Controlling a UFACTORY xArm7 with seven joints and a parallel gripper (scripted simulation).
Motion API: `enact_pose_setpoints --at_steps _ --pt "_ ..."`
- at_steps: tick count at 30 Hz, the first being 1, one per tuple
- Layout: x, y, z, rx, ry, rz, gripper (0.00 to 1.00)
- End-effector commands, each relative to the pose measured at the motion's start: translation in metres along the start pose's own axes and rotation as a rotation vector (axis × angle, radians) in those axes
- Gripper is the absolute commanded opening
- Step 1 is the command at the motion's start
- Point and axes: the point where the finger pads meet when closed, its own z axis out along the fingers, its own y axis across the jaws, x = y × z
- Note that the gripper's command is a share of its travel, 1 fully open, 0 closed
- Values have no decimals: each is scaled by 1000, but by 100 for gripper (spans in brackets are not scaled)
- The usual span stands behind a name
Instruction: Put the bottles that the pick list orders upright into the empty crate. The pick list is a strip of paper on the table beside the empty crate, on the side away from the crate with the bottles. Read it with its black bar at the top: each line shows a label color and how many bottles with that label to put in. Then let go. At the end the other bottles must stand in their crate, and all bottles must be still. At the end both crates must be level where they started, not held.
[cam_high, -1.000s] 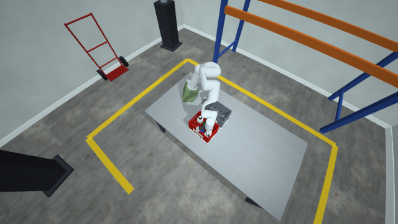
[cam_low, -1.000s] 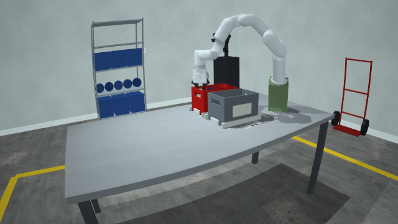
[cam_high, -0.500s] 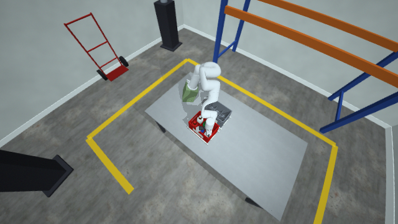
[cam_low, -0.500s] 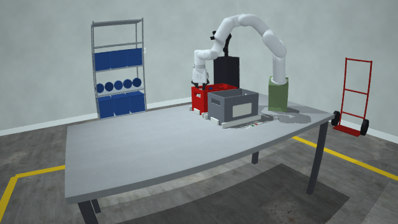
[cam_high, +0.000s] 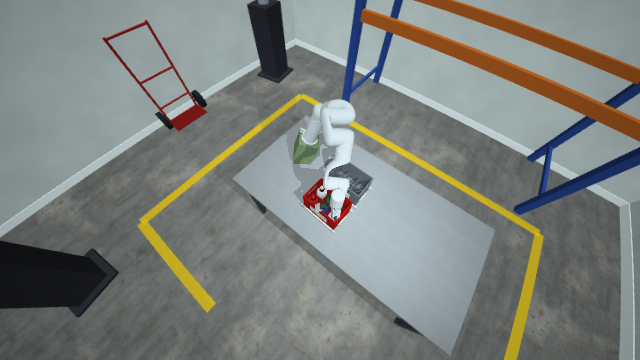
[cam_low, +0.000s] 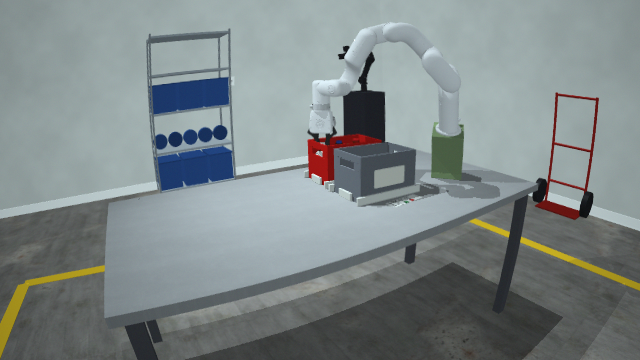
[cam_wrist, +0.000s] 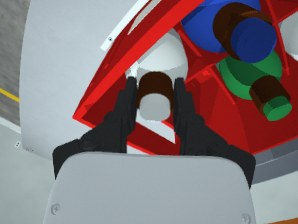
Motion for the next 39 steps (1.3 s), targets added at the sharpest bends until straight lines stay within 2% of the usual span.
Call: enact_pose_setpoints --at_steps 1,9,39 --pt "0 -2 -2 6 0 0 0" --pt "0 -2 -4 6 0 0 0" --pt "0 -2 -51 6 0 0 0"
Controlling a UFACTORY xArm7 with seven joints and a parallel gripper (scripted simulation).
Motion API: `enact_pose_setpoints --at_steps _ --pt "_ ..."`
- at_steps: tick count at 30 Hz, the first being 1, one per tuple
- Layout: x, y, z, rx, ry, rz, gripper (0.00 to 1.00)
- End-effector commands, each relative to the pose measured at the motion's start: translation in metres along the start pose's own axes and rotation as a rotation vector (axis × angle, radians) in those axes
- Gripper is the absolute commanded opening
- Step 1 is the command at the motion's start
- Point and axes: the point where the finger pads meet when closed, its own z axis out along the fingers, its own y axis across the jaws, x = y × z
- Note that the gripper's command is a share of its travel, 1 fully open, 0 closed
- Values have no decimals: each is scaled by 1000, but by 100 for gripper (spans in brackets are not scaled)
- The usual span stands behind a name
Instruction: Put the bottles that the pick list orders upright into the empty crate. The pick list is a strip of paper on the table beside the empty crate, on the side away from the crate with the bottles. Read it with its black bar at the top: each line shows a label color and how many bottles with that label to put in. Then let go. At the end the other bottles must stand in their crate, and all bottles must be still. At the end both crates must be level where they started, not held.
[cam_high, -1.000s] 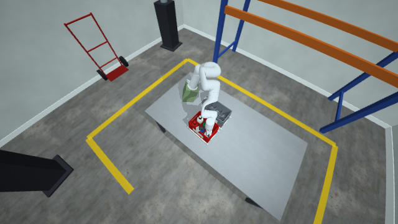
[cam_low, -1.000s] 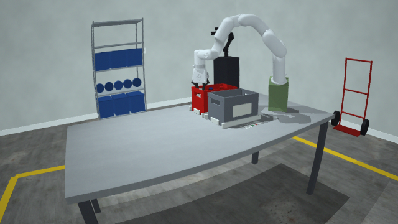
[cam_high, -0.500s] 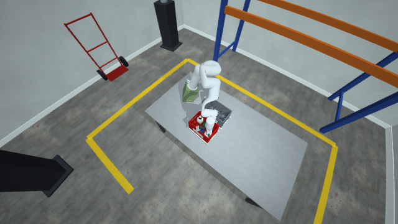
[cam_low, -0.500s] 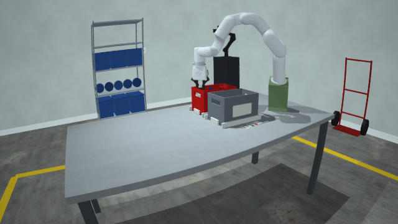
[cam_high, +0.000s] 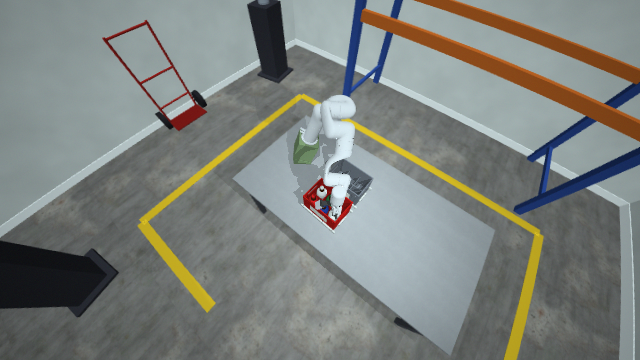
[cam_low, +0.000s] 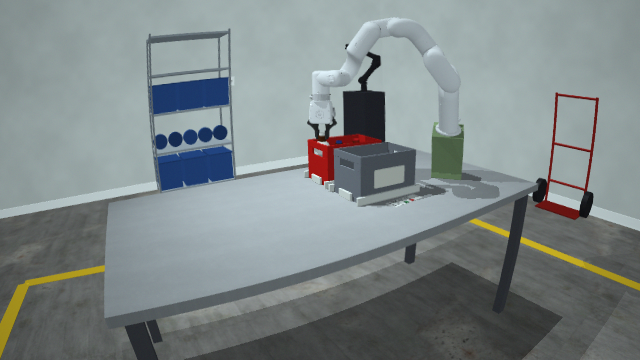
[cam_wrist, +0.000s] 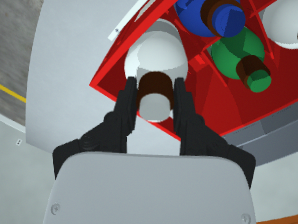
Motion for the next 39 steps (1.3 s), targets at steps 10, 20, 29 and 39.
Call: enact_pose_setpoints --at_steps 10,20,29,39 --pt "0 -2 -22 6 0 0 0" --pt "0 -2 -37 6 0 0 0" --pt "0 -2 -50 6 0 0 0" --pt "0 -2 -63 6 0 0 0"
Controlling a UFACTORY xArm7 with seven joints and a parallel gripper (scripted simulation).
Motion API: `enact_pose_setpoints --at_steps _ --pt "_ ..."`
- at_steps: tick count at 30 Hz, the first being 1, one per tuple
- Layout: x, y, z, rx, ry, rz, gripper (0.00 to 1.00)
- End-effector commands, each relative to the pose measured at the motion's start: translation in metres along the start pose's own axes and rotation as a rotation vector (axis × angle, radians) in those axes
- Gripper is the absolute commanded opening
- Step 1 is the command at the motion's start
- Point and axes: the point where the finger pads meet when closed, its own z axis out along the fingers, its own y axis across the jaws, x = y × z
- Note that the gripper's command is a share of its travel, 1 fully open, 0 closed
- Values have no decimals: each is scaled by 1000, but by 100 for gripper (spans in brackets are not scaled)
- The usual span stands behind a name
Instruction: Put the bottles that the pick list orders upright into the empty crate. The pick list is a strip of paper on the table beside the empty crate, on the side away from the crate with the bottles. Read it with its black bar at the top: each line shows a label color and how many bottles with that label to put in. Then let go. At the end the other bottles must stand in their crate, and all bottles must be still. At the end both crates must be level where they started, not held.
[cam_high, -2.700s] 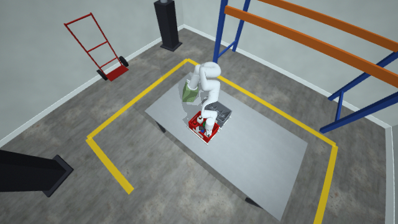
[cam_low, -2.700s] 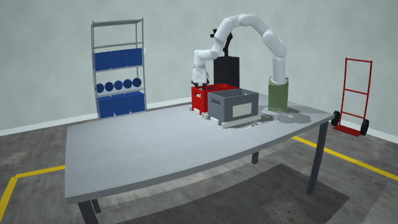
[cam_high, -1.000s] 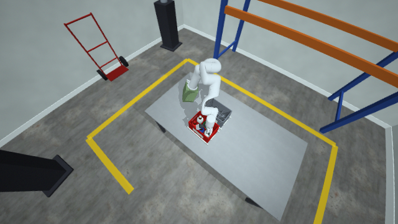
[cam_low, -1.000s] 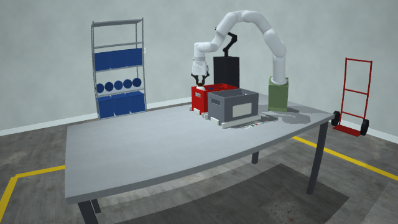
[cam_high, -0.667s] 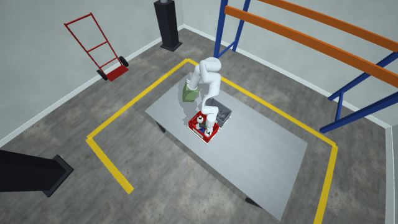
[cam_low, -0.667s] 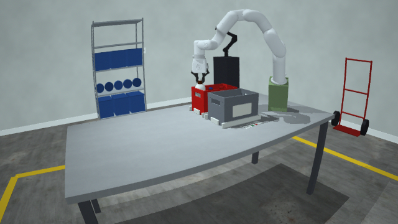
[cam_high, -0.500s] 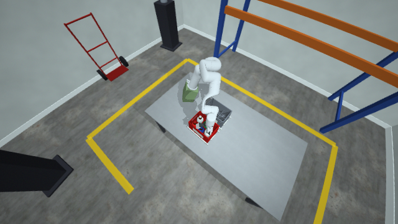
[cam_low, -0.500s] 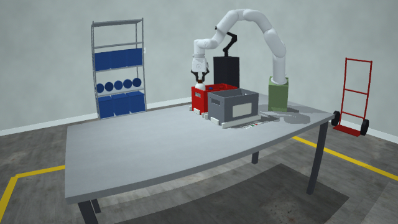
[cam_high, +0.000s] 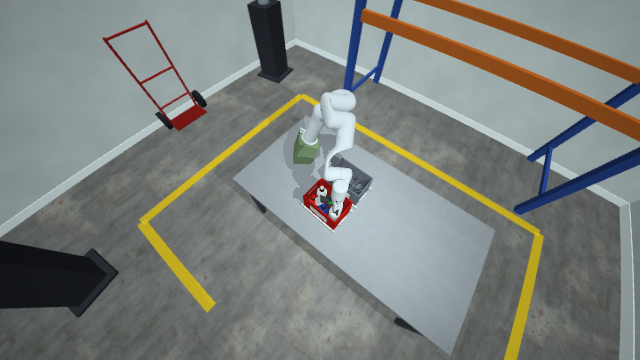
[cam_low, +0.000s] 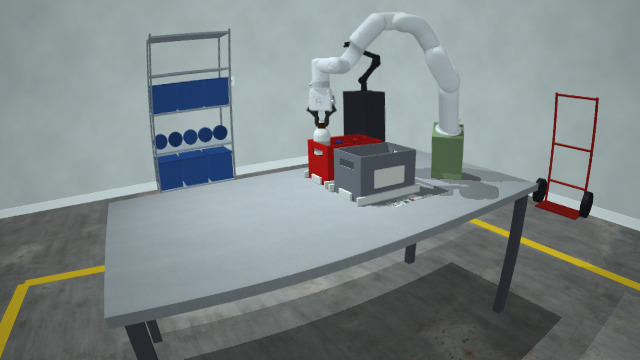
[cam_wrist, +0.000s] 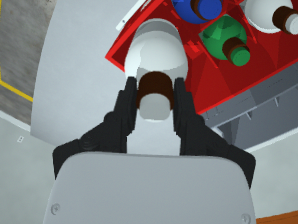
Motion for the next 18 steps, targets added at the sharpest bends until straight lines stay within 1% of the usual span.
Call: enact_pose_setpoints --at_steps 1,14,18 --pt "0 -2 -7 5 0 0 0" --pt "0 -2 -29 5 0 0 0" --pt "0 -2 -32 5 0 0 0"
